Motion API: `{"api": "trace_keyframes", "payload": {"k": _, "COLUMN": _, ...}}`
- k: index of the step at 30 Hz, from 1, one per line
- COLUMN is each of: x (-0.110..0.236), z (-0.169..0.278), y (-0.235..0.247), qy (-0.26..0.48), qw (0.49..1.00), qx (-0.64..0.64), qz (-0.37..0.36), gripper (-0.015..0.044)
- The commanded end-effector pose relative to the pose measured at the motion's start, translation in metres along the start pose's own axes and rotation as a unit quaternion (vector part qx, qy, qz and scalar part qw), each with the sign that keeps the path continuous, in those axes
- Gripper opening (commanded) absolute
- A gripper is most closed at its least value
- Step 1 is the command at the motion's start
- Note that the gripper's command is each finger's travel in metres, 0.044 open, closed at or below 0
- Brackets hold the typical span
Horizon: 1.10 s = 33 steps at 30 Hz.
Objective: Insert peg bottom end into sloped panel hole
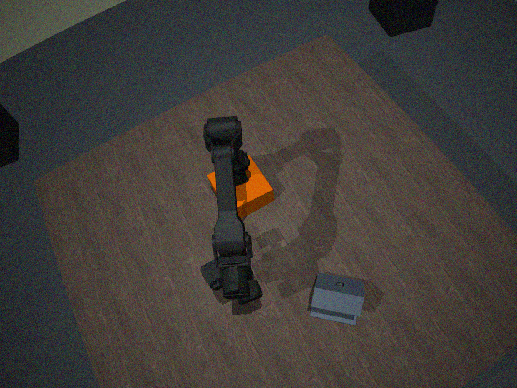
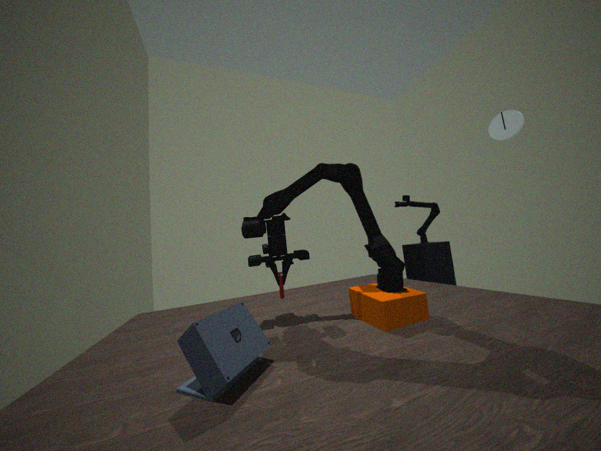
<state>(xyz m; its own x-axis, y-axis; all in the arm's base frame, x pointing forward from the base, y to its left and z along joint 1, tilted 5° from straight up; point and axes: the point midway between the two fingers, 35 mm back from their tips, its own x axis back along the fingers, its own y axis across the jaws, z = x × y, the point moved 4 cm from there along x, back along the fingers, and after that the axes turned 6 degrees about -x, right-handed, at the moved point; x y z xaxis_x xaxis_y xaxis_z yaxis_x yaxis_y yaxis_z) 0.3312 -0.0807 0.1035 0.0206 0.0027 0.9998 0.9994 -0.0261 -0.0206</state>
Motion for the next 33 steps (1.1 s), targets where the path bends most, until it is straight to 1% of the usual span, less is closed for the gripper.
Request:
{"api": "trace_keyframes", "payload": {"k": 1, "x": 0.001, "z": 0.005, "y": 0.002, "qy": -0.009, "qw": 1.000, "qx": 0.006, "qz": -0.002, "gripper": 0.0000}}
{"api": "trace_keyframes", "payload": {"k": 33, "x": 0.002, "z": 0.046, "y": 0.014, "qy": -0.069, "qw": 0.995, "qx": 0.074, "qz": -0.012, "gripper": 0.0000}}
